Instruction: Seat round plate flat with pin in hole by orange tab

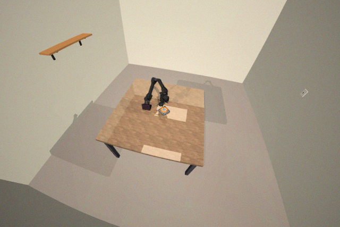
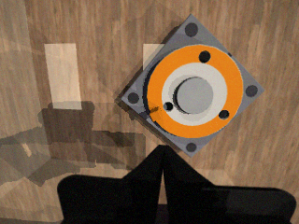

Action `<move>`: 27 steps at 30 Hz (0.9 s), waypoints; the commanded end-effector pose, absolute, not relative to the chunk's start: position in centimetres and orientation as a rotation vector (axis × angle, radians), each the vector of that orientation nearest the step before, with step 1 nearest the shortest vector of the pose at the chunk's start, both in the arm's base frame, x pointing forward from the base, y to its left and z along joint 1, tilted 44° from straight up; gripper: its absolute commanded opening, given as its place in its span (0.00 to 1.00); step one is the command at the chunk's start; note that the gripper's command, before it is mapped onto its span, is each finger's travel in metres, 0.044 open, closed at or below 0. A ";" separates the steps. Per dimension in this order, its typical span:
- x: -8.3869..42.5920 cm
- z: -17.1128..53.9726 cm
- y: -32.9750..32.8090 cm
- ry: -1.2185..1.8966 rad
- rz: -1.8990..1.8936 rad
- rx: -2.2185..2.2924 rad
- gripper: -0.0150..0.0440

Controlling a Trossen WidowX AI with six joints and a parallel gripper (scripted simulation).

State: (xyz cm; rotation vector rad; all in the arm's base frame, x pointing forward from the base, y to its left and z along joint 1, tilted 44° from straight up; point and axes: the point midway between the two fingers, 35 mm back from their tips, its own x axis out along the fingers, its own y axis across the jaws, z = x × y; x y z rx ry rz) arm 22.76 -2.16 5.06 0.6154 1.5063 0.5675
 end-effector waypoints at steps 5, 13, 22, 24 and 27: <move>22.8 2.9 -0.1 1.505 0.577 0.626 0.25; 22.8 1.7 1.1 1.505 0.579 0.627 0.25; 23.8 2.3 1.8 1.504 0.580 0.627 0.25; 24.0 2.4 1.9 1.504 0.580 0.627 0.25; 24.3 2.6 2.0 1.504 0.580 0.627 0.25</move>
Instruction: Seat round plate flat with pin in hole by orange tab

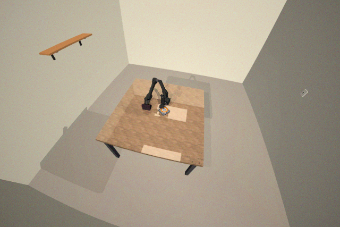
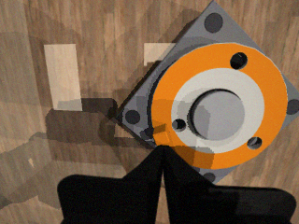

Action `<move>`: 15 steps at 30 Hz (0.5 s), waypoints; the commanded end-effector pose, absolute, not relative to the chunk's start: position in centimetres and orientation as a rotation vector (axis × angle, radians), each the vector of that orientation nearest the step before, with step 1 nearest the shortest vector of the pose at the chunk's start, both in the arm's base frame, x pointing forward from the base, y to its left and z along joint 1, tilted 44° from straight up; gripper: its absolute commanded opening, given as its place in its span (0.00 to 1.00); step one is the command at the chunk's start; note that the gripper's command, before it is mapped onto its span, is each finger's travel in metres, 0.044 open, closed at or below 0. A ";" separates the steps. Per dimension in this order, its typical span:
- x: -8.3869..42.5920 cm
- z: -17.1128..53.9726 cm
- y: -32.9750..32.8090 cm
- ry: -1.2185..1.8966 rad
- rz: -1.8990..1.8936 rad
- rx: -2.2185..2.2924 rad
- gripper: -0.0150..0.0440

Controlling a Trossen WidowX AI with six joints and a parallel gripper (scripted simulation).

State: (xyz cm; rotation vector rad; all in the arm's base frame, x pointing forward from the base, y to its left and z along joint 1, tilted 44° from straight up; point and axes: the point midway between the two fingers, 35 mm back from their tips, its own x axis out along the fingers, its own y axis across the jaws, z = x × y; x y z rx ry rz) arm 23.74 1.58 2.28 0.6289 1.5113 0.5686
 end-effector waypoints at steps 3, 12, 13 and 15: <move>24.5 2.6 2.1 1.504 0.580 0.627 0.25; 25.5 2.8 2.3 1.503 0.580 0.627 0.25; 25.6 2.8 2.3 1.503 0.580 0.627 0.25; 25.8 2.8 2.3 1.503 0.580 0.627 0.25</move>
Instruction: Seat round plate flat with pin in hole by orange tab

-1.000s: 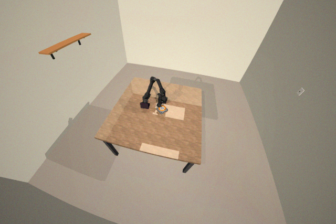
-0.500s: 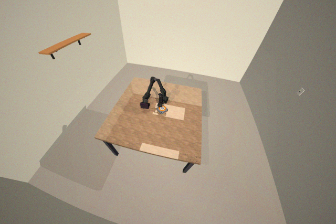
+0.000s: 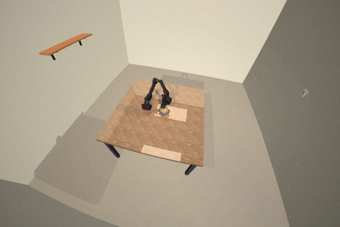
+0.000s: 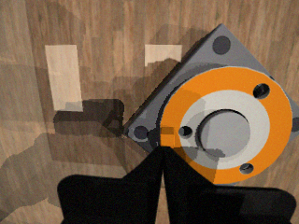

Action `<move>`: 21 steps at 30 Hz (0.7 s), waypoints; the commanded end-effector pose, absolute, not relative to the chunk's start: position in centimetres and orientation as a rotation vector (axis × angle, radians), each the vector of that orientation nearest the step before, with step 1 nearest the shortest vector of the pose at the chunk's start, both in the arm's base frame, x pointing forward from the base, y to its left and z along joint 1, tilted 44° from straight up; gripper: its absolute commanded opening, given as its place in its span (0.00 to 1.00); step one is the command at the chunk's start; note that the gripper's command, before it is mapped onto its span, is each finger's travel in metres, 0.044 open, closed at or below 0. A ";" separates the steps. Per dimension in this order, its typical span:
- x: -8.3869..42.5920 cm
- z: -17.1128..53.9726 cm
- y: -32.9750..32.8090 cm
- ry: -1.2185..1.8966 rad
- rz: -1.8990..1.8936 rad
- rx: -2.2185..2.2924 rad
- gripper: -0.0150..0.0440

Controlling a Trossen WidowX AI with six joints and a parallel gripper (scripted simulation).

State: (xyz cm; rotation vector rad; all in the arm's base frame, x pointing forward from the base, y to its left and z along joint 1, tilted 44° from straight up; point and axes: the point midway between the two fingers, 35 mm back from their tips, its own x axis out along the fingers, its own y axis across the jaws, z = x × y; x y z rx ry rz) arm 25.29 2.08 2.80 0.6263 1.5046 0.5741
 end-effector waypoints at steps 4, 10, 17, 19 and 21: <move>26.3 2.8 2.3 1.503 0.581 0.627 0.25; 26.8 2.8 2.4 1.502 0.581 0.627 0.25; 26.8 2.8 2.4 1.502 0.581 0.627 0.25; 26.8 2.9 2.4 1.502 0.581 0.627 0.25; 26.8 2.9 2.4 1.502 0.581 0.627 0.25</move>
